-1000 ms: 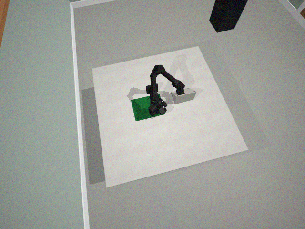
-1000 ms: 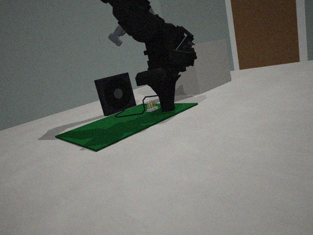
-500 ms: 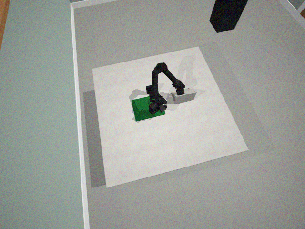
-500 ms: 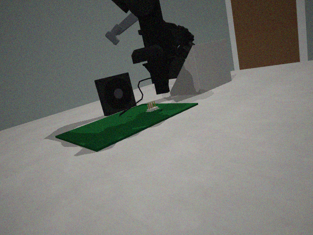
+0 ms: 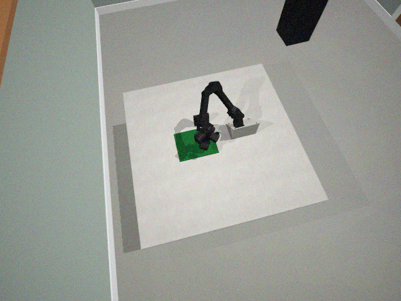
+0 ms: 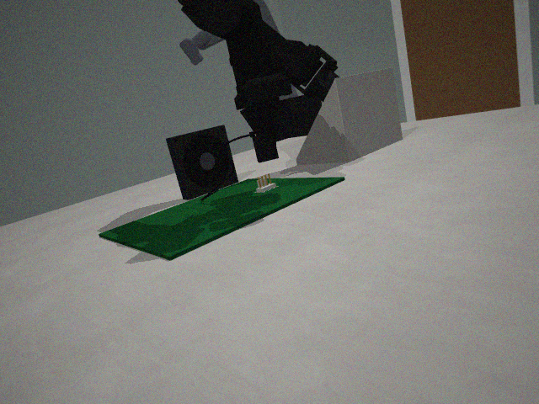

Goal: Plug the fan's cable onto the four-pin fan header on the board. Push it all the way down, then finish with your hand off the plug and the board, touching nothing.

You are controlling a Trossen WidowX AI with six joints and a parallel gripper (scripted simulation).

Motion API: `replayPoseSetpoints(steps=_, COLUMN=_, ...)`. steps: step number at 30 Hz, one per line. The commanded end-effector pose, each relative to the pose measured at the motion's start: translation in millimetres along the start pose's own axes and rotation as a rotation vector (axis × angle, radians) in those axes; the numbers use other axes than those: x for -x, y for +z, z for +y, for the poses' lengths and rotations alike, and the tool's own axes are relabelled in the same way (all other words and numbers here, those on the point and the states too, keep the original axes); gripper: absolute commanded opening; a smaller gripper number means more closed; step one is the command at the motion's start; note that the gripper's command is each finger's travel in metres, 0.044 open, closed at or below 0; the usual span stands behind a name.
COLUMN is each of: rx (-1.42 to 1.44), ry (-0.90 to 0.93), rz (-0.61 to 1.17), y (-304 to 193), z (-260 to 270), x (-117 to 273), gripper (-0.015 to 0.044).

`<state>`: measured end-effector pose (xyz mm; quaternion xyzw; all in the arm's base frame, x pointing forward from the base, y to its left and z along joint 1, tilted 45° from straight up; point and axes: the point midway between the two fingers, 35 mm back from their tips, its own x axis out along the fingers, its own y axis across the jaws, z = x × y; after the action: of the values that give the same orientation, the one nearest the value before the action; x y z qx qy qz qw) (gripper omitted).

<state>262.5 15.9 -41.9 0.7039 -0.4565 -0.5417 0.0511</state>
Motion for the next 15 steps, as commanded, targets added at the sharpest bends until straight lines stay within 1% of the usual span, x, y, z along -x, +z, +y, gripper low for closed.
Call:
replayPoseSetpoints(steps=1, rx=0.157, ry=0.009, rz=0.0, y=-4, z=11, x=-2, gripper=0.0)
replayPoseSetpoints(steps=12, rx=0.538, ry=0.014, rz=-0.001, y=-16, z=34, x=-3, gripper=0.0)
replayPoseSetpoints(steps=15, rx=0.589, ry=0.014, rz=-0.002, y=-17, z=37, x=-3, gripper=0.0)
